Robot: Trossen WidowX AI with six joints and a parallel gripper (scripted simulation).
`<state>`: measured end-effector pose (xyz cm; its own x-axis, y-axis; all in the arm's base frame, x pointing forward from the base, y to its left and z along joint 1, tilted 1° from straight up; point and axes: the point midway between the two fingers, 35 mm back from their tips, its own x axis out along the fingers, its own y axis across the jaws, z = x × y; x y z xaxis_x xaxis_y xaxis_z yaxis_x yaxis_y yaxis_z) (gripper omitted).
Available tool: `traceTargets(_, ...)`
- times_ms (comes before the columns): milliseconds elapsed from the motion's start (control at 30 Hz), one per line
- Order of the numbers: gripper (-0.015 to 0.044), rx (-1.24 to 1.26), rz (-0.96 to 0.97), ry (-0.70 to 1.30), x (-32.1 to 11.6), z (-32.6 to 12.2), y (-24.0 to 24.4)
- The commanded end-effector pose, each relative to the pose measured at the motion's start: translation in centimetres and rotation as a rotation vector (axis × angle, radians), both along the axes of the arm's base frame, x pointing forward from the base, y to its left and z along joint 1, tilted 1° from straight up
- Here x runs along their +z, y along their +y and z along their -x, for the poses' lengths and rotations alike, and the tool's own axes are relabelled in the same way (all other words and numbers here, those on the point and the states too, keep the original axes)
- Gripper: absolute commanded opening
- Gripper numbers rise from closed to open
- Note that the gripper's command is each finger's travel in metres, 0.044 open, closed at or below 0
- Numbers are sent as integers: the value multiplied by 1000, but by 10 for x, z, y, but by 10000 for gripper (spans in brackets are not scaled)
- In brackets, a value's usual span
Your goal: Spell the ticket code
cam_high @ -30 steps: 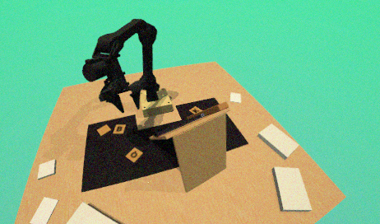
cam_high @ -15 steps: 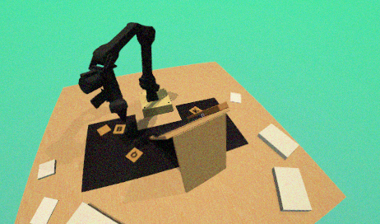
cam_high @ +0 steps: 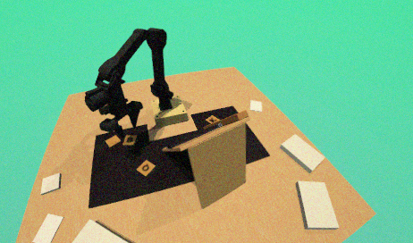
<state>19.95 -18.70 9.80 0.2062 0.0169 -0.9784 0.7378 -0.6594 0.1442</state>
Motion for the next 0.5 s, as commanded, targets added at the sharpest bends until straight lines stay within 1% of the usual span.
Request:
traceTargets(0, 340, -948, -100, 151, -54, 47, -19)
traceTargets(100, 340, -1122, -105, 166, -62, 56, -21)
traceTargets(133, 340, -1146, -106, 168, -63, 58, -22)
traceTargets(467, 340, -1150, -106, 168, -63, 59, -23)
